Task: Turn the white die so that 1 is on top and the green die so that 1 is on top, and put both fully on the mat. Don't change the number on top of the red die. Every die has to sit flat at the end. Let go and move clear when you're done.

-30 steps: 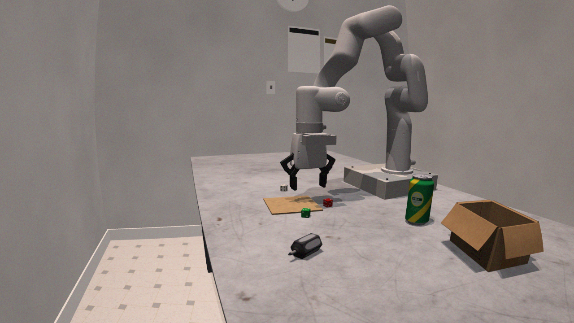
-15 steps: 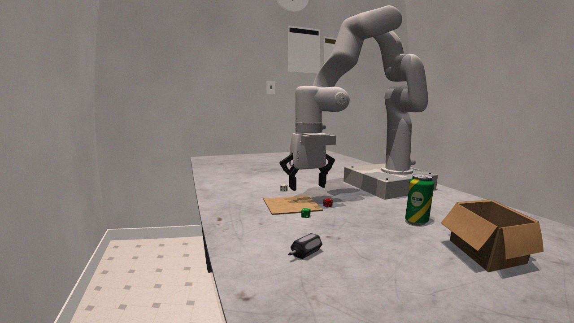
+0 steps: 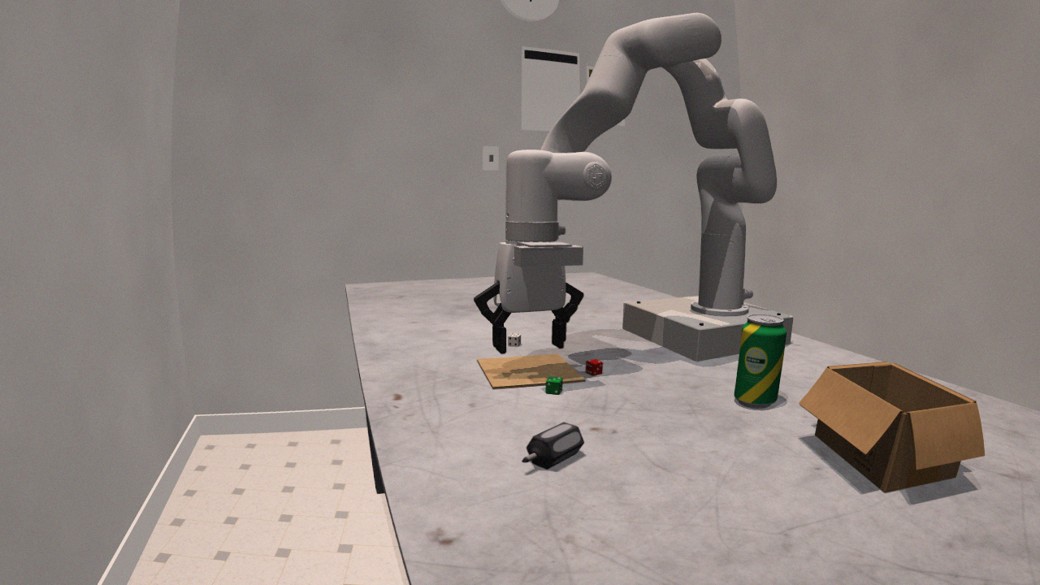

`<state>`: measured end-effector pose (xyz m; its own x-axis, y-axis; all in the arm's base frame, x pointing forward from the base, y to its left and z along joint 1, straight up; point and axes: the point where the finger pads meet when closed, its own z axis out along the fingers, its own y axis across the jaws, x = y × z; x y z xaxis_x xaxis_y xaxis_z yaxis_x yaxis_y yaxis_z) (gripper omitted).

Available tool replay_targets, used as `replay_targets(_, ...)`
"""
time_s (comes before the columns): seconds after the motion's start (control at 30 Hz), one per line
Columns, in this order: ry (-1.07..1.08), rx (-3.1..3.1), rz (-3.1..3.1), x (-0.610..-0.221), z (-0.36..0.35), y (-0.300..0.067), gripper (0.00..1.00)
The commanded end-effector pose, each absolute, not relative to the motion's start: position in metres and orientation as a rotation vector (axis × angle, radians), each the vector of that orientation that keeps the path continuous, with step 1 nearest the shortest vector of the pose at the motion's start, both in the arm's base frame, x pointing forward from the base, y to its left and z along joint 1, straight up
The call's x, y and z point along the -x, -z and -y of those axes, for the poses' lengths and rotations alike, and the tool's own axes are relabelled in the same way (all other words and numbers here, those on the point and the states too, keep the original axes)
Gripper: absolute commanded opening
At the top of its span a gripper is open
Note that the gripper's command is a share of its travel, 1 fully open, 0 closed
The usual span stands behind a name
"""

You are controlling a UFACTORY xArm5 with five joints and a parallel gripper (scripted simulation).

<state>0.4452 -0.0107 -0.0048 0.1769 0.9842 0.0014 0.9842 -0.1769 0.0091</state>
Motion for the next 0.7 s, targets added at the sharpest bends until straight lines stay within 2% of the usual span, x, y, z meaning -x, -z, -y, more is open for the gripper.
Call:
replay_targets(0.0, -0.003, -2.41, -2.013, -0.4709, 0.0031, 0.0066, 1.0)
replay_targets(0.67, -0.003, -2.41, -2.013, -0.4742, 0.0019, 0.0066, 1.0)
